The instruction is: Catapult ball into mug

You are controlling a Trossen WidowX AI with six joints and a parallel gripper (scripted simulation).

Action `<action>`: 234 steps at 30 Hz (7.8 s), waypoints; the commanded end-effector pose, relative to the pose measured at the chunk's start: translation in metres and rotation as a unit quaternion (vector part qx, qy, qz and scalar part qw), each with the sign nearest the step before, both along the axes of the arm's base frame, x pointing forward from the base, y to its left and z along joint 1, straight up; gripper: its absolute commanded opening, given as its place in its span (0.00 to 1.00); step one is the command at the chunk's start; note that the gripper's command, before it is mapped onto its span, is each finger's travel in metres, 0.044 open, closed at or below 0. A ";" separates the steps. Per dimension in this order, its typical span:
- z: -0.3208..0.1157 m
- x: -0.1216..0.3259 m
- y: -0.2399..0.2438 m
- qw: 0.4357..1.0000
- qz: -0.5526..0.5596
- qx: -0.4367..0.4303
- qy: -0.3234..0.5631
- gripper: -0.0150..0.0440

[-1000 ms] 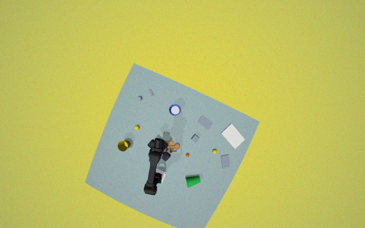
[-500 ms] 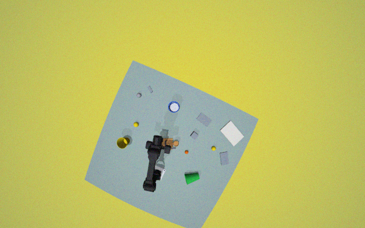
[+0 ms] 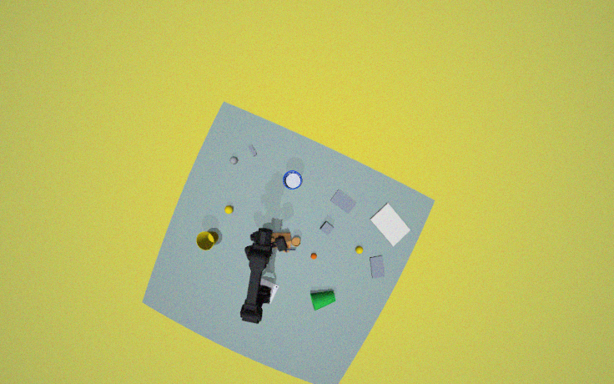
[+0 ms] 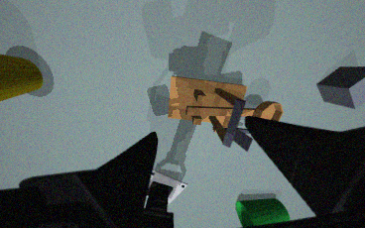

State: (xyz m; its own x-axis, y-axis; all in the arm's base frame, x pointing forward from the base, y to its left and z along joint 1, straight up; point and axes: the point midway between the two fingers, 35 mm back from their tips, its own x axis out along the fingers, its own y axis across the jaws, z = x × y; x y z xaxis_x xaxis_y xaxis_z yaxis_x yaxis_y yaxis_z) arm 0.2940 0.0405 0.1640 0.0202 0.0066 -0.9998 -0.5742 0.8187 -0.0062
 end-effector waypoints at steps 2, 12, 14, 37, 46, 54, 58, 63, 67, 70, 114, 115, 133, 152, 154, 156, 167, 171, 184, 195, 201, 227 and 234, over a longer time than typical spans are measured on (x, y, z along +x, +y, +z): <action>0.002 0.000 0.000 0.997 0.077 -0.003 -0.002 1.00; 0.003 -0.001 0.000 0.969 0.247 -0.006 -0.003 1.00; 0.003 -0.001 0.000 0.960 0.281 -0.007 -0.004 1.00; -0.003 -0.001 0.000 0.836 0.548 -0.013 -0.005 1.00; -0.043 -0.001 -0.001 0.804 0.594 -0.014 -0.005 1.00; -0.056 0.000 0.000 0.804 0.594 -0.014 -0.005 1.00; -0.062 0.001 0.000 0.804 0.594 -0.014 -0.005 1.00; -0.070 0.001 0.000 0.804 0.594 -0.014 -0.005 1.00; -0.077 0.001 0.000 0.804 0.594 -0.014 -0.005 1.00; -0.082 0.001 0.000 0.804 0.594 -0.014 -0.005 1.00; -0.043 0.000 0.000 0.865 0.502 -0.012 -0.006 0.25; -0.043 0.000 0.000 0.874 0.487 -0.011 -0.006 0.25; -0.044 0.017 -0.001 0.980 0.199 -0.006 -0.004 0.25; -0.061 0.026 -0.004 0.985 0.174 -0.005 -0.005 0.25; -0.064 0.026 -0.004 0.985 0.174 -0.005 -0.005 0.25; -0.067 0.027 -0.004 0.985 0.174 -0.005 -0.005 0.25; -0.085 0.027 -0.004 0.985 0.174 -0.005 -0.004 0.25; -0.092 0.027 -0.004 0.985 0.174 -0.005 -0.004 0.25; -0.090 0.026 -0.003 0.985 0.175 -0.004 -0.003 0.52; -0.055 0.030 -0.003 0.985 0.175 -0.004 -0.003 1.00; 0.009 0.023 -0.004 0.985 0.175 -0.003 -0.002 1.00; -0.046 0.024 -0.003 0.985 0.175 -0.005 -0.004 1.00; -0.058 0.025 -0.003 0.985 0.175 -0.005 -0.004 1.00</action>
